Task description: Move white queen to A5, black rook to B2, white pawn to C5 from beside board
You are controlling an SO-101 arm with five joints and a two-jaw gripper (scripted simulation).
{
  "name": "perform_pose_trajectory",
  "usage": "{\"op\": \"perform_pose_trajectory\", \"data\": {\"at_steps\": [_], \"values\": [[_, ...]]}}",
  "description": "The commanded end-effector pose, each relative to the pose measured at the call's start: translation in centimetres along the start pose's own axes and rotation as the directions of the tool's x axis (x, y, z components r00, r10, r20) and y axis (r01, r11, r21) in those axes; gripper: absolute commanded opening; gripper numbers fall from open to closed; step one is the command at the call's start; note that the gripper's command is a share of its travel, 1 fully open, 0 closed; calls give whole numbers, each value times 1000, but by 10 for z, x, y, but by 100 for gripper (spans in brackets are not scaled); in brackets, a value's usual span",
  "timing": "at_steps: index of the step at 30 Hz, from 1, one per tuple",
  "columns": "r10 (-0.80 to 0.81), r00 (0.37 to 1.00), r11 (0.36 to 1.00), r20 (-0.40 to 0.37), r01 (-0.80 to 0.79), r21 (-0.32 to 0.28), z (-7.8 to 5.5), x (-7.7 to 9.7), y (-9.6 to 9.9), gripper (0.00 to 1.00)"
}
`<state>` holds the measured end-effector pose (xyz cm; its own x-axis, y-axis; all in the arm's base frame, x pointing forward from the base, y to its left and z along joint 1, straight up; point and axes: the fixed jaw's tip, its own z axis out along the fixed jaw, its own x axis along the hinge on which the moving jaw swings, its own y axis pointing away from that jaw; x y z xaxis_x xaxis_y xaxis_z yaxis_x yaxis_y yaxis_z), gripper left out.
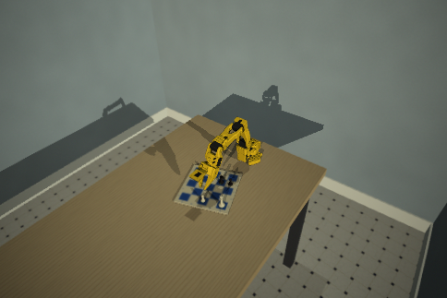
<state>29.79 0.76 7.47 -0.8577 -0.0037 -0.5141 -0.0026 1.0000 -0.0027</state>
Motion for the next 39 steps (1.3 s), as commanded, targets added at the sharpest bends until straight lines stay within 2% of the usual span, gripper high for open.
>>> {"op": "perform_pose_trajectory", "data": {"at_steps": [1,5,7,10,16,21,22,24,29,39], "values": [[-9,1000,1000,14,9,-8,-5,-3,4,10],[-62,998,997,-4,62,-38,-11,2,21,12],[-62,998,997,-4,62,-38,-11,2,21,12],[-148,989,986,-30,145,-86,-21,13,46,15],[-403,912,899,-78,378,-220,-57,54,105,26],[-600,795,773,-89,548,-319,-88,96,134,34],[-629,772,749,-88,572,-333,-94,103,137,35],[-629,772,749,-88,572,-333,-94,103,137,35],[-713,697,670,-83,641,-374,-109,125,144,39],[-723,686,659,-82,650,-379,-111,127,144,40]]}}
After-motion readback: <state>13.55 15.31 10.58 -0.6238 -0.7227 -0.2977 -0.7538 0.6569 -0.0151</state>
